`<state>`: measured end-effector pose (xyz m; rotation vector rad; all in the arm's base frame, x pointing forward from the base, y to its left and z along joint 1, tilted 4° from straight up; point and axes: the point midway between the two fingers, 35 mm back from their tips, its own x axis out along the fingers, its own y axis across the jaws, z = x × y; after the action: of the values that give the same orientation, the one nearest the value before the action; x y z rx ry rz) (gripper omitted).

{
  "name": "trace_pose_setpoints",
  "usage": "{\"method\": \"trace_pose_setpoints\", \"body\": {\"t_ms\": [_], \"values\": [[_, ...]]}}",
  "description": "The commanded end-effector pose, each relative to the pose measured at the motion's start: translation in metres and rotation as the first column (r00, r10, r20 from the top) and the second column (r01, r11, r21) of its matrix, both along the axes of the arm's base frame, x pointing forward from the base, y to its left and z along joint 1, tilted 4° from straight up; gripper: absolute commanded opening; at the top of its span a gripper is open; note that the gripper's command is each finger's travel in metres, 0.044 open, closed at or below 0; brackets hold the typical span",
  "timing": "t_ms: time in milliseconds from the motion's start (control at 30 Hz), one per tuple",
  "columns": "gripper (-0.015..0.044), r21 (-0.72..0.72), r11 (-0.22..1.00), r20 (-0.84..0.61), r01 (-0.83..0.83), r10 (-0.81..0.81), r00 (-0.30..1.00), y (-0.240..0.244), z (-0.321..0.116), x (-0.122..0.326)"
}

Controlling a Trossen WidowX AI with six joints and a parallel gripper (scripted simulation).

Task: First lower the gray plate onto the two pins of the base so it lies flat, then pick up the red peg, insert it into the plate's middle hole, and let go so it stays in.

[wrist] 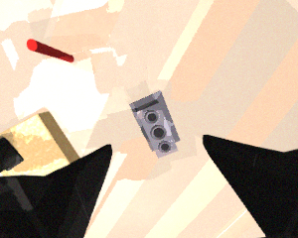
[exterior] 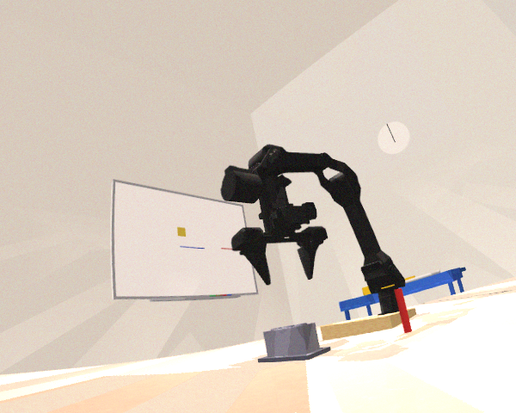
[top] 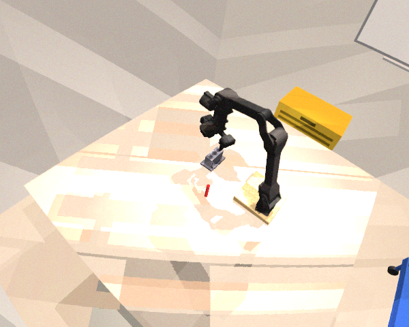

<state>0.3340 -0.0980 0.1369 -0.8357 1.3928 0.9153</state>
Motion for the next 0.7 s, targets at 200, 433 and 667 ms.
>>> {"method": "trace_pose_setpoints", "body": {"t_ms": [200,433,667], "values": [[0.0440,-0.029,0.673,-0.018,0.739,-0.740,0.673,0.071,0.008,-0.017],[0.0440,-0.051,0.285,-0.020,0.957,-0.958,0.285,0.107,0.009,-0.033],[0.0440,-0.068,-0.036,-0.015,0.997,-0.999,-0.037,0.130,0.010,-0.046]]}}
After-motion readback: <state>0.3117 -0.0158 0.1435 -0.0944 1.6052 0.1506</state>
